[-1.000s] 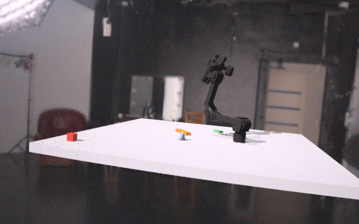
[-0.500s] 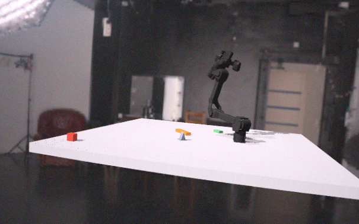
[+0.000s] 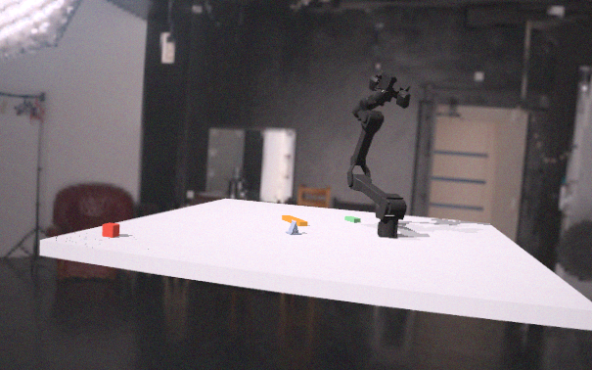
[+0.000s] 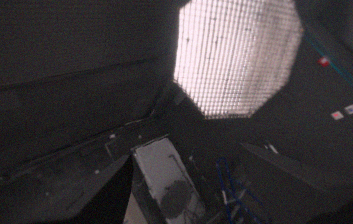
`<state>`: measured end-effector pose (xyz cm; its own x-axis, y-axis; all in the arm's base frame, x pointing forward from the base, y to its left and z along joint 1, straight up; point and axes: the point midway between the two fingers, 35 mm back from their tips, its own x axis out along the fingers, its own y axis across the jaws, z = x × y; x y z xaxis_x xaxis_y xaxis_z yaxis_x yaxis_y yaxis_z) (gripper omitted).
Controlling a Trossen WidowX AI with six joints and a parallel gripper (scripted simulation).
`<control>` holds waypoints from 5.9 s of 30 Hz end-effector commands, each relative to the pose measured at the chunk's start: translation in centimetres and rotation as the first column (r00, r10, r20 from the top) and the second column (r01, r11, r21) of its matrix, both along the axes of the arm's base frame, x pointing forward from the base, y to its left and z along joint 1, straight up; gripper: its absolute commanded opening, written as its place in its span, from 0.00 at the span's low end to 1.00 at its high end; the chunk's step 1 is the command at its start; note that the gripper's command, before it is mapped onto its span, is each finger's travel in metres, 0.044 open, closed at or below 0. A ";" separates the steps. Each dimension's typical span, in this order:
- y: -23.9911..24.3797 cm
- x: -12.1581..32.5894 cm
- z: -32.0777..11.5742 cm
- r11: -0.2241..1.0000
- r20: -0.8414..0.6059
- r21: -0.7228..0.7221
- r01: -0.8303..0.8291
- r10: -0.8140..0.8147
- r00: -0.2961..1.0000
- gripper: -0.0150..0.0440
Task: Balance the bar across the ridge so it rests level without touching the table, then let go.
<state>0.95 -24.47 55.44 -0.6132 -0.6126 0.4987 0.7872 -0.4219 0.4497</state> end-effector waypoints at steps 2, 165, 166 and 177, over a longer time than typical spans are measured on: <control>2.5 -2.7 1.8 0.994 -0.026 -0.061 0.094 -0.096 0.995 0.79; 13.6 36.2 -43.1 -0.778 0.628 0.624 0.073 0.554 0.547 0.79; 13.6 36.2 -43.1 -0.778 0.628 0.624 0.073 0.554 0.547 0.79; 13.6 36.4 -47.5 -0.778 0.628 0.624 0.073 0.554 0.547 0.79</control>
